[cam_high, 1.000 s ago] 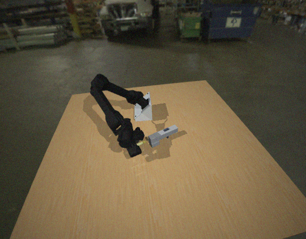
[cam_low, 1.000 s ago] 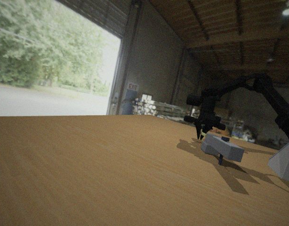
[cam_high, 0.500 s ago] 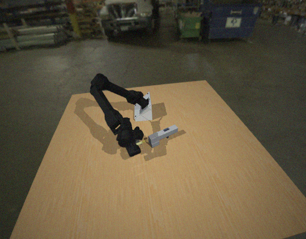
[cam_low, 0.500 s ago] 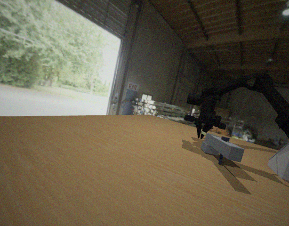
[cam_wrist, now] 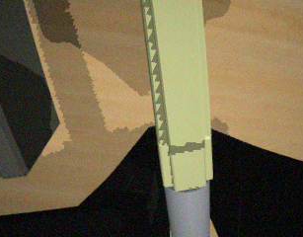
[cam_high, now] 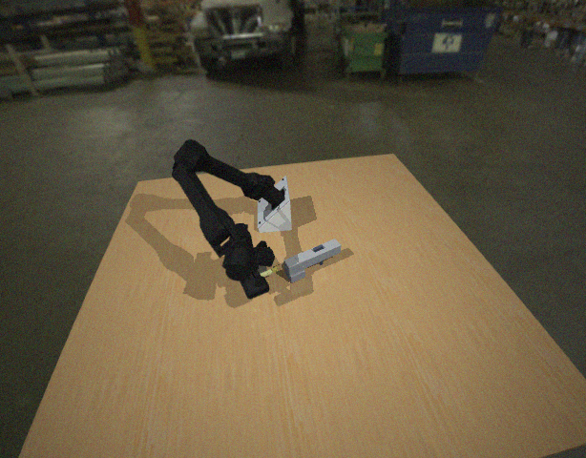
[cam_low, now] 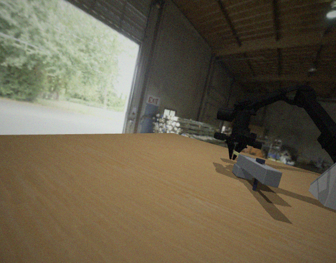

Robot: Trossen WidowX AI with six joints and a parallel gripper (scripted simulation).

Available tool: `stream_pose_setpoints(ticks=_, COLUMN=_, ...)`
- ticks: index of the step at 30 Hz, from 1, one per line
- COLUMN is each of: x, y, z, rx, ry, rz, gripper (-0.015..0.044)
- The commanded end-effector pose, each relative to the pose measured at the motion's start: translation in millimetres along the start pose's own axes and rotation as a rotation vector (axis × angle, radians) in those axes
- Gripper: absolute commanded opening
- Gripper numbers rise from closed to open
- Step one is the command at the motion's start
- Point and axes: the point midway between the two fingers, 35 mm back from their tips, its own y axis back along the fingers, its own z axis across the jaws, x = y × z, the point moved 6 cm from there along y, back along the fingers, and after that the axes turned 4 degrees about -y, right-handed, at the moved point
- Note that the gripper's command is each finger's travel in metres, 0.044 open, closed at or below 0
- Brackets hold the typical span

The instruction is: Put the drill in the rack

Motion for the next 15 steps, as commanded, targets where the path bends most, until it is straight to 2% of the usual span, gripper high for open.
stream_pose_setpoints(ticks=1, x=-0.5, y=3.3, z=-0.1, rx=0.004, ry=0.000, rz=0.004, gripper=0.0000)
stream_pose_setpoints(ticks=15, x=-0.7, y=7.5, z=1.5, rx=0.004, ry=0.000, rz=0.004, gripper=0.0000)
